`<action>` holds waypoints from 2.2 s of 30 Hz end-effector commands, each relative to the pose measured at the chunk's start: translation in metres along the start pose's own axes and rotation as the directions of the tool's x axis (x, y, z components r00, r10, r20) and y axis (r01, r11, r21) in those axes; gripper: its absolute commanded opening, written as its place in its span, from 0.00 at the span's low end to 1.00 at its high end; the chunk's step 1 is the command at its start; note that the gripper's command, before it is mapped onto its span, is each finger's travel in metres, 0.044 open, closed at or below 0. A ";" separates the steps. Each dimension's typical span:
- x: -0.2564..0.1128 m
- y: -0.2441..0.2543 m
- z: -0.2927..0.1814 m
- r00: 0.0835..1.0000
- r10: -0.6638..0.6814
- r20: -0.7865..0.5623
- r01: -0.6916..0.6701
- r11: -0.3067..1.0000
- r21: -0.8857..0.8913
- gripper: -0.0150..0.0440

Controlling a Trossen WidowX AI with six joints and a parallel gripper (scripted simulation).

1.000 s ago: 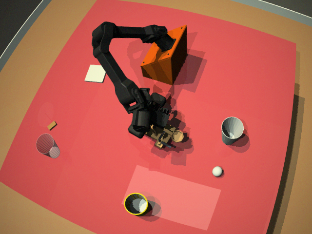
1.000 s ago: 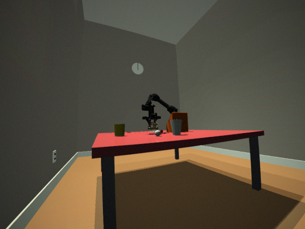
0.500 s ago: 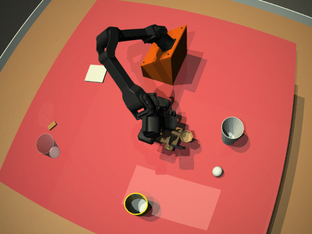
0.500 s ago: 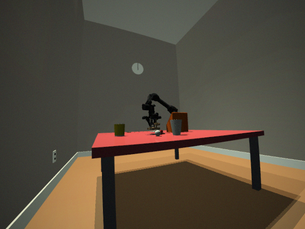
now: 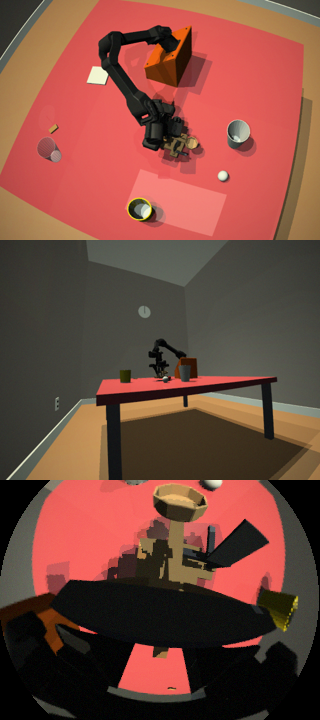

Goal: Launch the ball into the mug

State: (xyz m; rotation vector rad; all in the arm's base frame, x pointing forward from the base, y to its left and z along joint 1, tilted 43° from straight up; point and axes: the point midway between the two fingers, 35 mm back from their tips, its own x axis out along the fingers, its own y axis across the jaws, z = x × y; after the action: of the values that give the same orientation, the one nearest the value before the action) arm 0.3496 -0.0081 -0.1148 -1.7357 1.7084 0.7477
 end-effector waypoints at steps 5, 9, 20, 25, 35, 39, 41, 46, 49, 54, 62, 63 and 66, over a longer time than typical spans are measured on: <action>0.011 -0.001 0.002 1.000 -0.009 0.000 0.009 1.000 -0.009 0.25; 0.018 0.000 0.001 1.000 -0.009 -0.001 0.009 1.000 -0.009 0.25; 0.020 0.001 0.000 1.000 0.000 -0.001 0.000 1.000 -0.001 0.34; 0.020 0.001 0.000 1.000 0.000 -0.001 0.000 1.000 -0.001 0.57; -0.003 -0.002 0.001 1.000 0.000 0.003 0.000 1.000 -0.002 1.00; -0.069 0.000 0.001 1.000 0.003 0.005 -0.003 1.000 -0.003 1.00; -0.080 0.002 0.001 1.000 0.004 0.004 -0.004 1.000 -0.003 1.00; -0.067 -0.001 0.003 1.000 -0.008 0.004 0.008 1.000 -0.011 1.00; -0.067 -0.001 0.003 1.000 -0.008 0.004 0.008 1.000 -0.005 1.00; -0.068 -0.001 0.003 1.000 -0.008 0.004 0.008 0.989 0.145 1.00; -0.069 0.000 0.003 1.000 -0.009 0.004 0.006 0.911 0.412 1.00; -0.069 0.000 0.003 1.000 -0.009 0.004 0.006 0.896 0.444 1.00; -0.069 0.000 0.003 1.000 -0.009 0.005 0.005 0.845 0.535 1.00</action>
State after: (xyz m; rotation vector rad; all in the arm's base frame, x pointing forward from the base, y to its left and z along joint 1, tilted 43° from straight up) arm 0.3490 0.0397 -0.0663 -1.4286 1.7058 0.3342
